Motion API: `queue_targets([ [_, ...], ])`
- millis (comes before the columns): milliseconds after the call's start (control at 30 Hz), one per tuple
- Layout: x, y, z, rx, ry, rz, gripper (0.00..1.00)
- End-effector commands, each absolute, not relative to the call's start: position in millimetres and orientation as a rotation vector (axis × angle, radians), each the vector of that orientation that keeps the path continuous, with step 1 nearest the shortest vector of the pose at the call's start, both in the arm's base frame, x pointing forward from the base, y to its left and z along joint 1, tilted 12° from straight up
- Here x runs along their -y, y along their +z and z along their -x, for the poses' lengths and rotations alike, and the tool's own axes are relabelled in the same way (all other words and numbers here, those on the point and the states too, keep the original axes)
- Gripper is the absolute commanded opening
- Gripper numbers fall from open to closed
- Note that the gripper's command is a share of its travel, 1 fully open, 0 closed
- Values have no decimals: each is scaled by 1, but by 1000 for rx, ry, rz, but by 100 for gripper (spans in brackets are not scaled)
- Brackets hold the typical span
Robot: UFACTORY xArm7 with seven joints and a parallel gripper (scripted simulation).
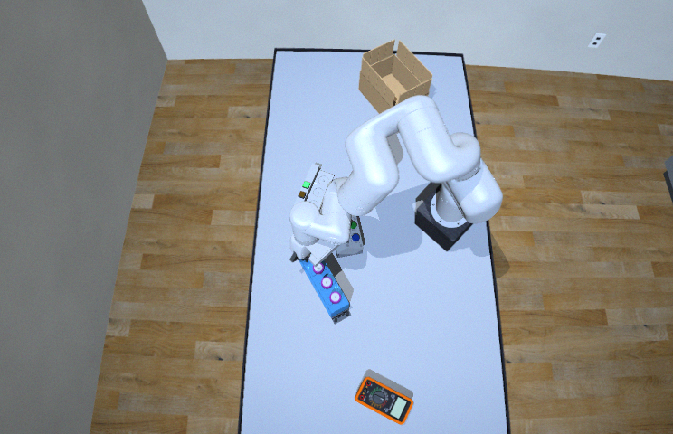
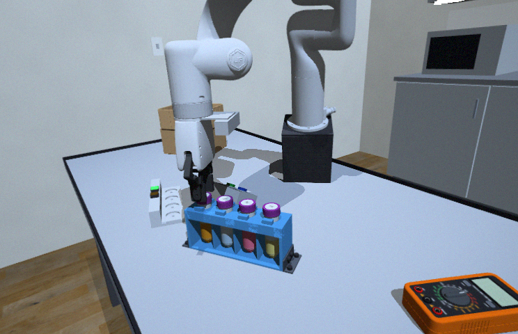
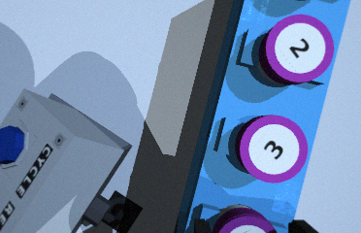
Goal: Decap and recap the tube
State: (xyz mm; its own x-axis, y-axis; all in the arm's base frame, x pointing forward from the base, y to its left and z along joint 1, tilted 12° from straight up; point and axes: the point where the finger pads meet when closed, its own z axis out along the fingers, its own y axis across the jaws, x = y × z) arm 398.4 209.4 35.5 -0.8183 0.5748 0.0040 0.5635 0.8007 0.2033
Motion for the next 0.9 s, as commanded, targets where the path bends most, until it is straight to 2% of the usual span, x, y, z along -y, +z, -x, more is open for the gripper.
queue_targets([
  [0, -210, 36, -400, -2924, 307, -925, 46],
  [833, -211, 26, -401, -2924, 306, -925, 46],
  [867, -211, 26, -401, -2924, 306, -925, 0],
])
